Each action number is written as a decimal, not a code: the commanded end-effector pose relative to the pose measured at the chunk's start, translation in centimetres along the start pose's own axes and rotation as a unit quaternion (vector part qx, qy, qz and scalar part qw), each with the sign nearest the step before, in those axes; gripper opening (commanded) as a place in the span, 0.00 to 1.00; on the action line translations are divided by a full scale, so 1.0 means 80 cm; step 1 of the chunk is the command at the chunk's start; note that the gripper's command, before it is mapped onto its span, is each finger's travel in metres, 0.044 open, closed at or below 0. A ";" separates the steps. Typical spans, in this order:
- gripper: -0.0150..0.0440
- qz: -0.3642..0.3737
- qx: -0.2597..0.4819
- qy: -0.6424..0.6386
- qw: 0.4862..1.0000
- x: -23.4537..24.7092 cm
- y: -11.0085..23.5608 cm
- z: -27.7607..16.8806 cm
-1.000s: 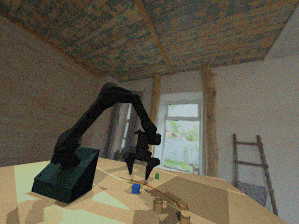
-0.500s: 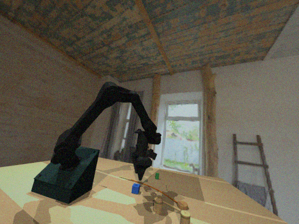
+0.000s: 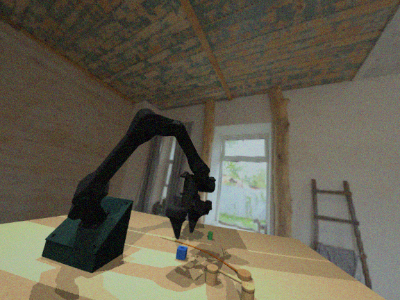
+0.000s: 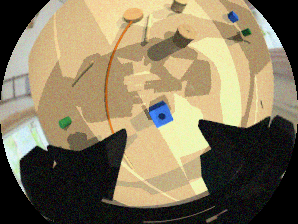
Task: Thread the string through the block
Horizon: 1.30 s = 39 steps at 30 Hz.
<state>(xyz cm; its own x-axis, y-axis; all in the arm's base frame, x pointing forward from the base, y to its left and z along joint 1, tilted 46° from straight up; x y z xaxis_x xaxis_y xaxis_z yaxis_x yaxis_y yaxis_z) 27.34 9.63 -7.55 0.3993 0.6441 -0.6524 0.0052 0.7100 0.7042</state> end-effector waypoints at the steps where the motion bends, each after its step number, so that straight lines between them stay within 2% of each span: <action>1: 1.00 0.000 0.001 -0.406 0.914 -0.004 0.008 0.000; 9: 1.00 0.000 0.001 -0.571 0.821 -0.006 0.010 0.000; 28: 1.00 0.000 0.001 -0.572 0.820 -0.006 0.010 0.000; 35: 0.69 0.000 0.001 -0.572 0.820 -0.006 0.010 0.000; 39: 0.67 0.000 0.001 -0.572 0.820 -0.006 0.010 0.000</action>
<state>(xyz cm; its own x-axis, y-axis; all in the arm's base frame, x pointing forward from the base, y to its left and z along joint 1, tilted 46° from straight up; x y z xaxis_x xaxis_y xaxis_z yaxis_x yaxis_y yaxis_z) 27.22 9.89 -6.74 0.9985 -0.0412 0.0372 0.0031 0.7102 0.7040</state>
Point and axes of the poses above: the point midway between the two fingers, 35 mm back from their tips, its own y axis back along the fingers, its own x axis across the jaws, z = x × y, the point moved 2 cm from there along y, back along the fingers, and after that the axes turned 3 degrees about -y, right-handed, at the moved point
